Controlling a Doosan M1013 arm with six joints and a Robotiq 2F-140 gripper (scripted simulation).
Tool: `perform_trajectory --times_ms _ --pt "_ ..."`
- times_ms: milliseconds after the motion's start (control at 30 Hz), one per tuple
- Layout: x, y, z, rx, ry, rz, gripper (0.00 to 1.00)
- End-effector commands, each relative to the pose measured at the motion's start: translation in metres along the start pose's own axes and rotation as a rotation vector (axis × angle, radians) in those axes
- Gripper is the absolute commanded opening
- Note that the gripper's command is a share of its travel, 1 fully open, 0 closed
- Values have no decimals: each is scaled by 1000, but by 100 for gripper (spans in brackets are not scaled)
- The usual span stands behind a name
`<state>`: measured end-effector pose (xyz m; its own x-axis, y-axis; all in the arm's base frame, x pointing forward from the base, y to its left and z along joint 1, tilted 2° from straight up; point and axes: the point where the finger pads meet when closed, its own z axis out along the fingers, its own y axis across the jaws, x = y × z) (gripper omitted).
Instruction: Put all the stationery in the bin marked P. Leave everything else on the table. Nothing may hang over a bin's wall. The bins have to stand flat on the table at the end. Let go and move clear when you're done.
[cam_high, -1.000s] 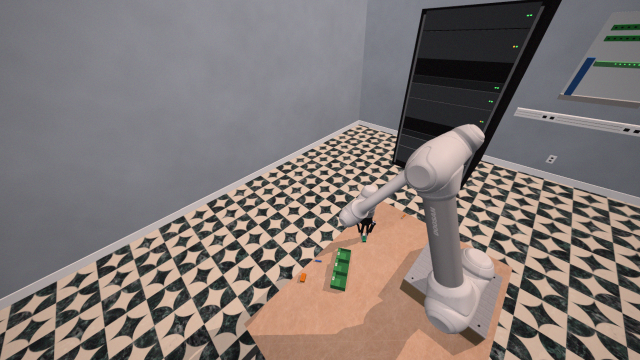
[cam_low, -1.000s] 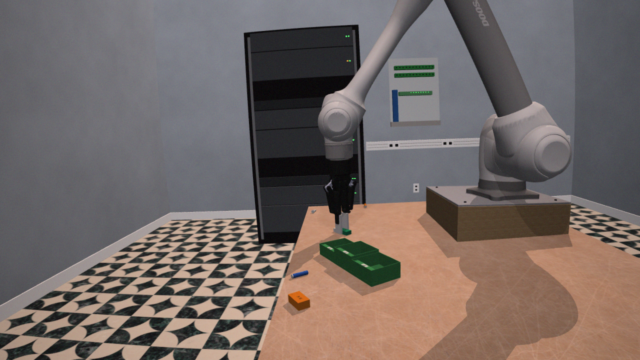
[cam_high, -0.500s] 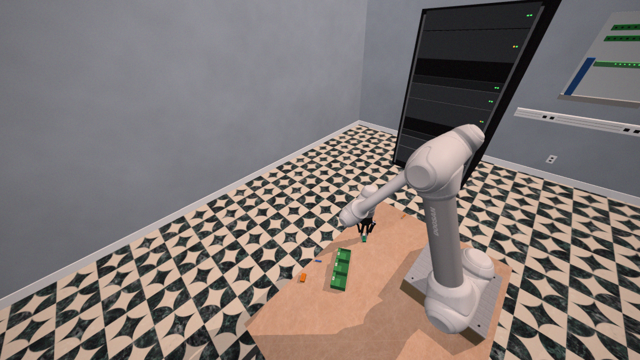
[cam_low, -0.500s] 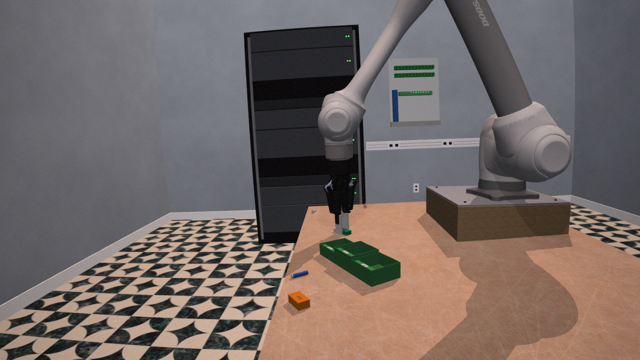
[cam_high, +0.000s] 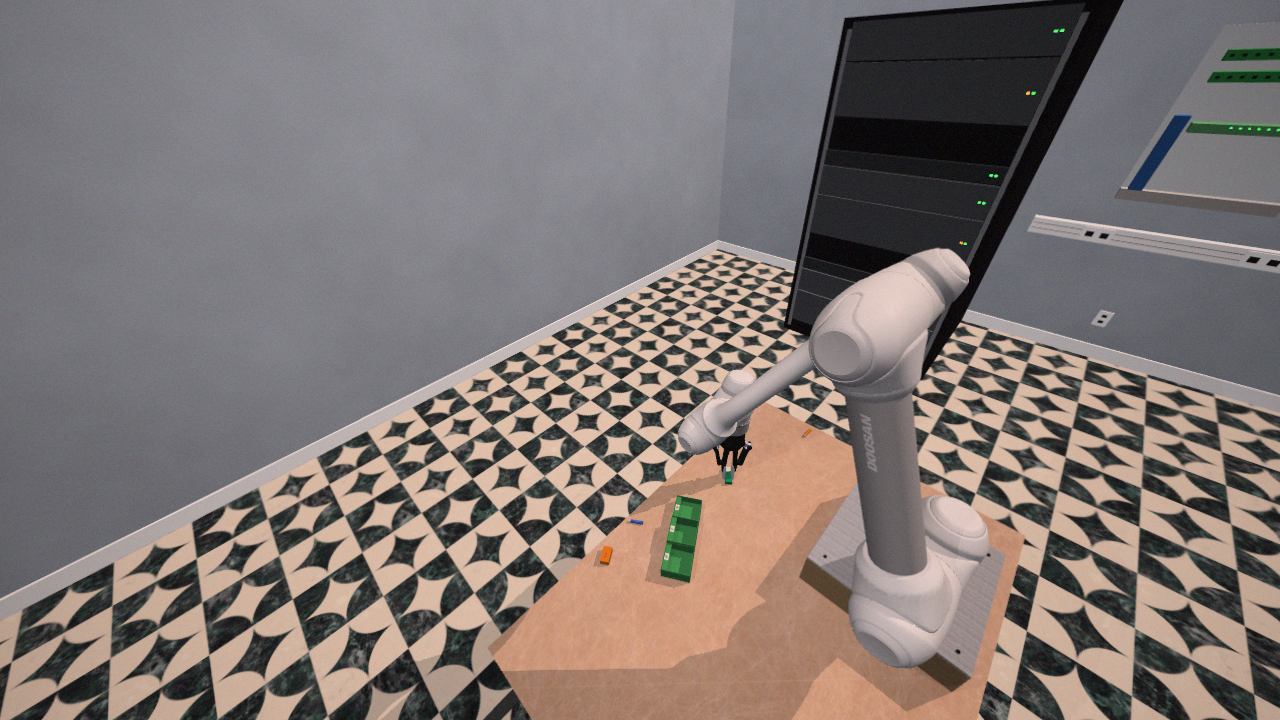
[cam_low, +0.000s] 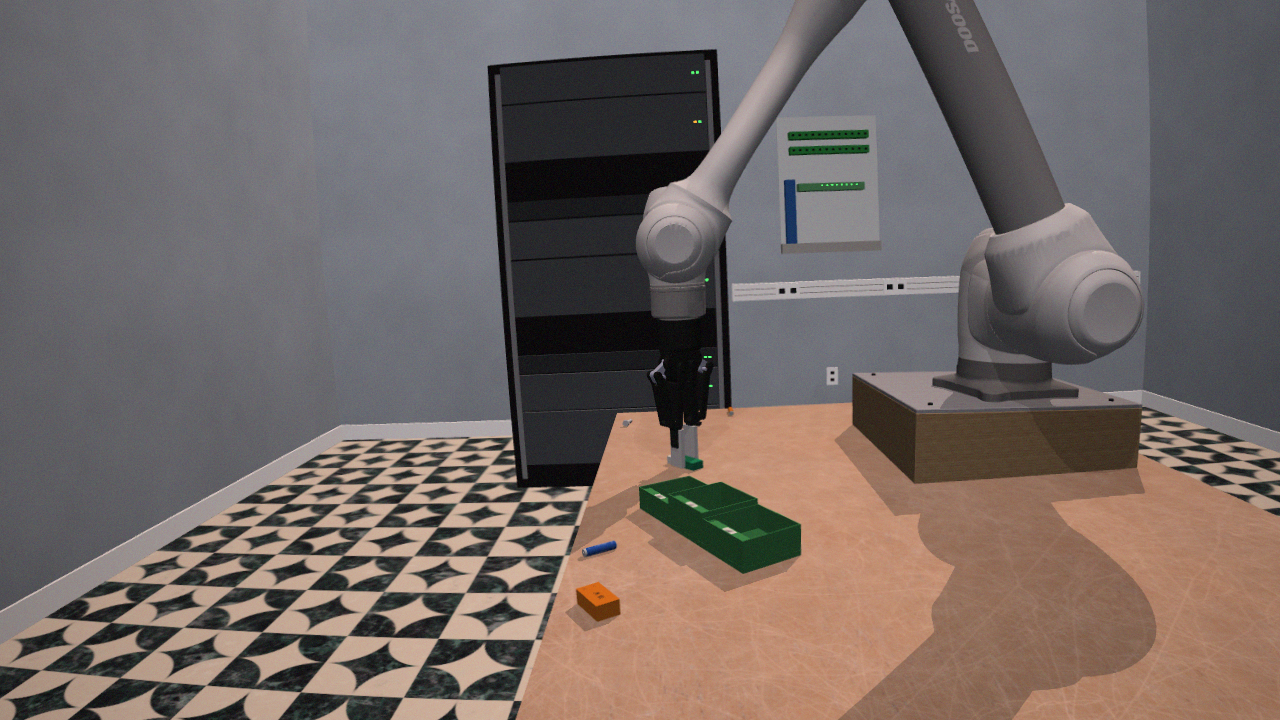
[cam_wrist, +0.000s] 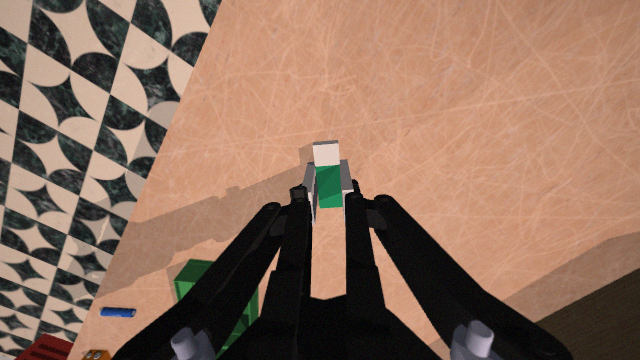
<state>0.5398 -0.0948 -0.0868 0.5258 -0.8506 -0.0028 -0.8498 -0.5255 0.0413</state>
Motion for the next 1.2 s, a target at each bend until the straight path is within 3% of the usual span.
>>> perform_trajectory --times_ms 0,567,1167 --pt "0 -1 -10 1 1 0 20" --pt "0 -1 -60 1 1 0 20" --pt "0 -1 -66 2 1 0 20"
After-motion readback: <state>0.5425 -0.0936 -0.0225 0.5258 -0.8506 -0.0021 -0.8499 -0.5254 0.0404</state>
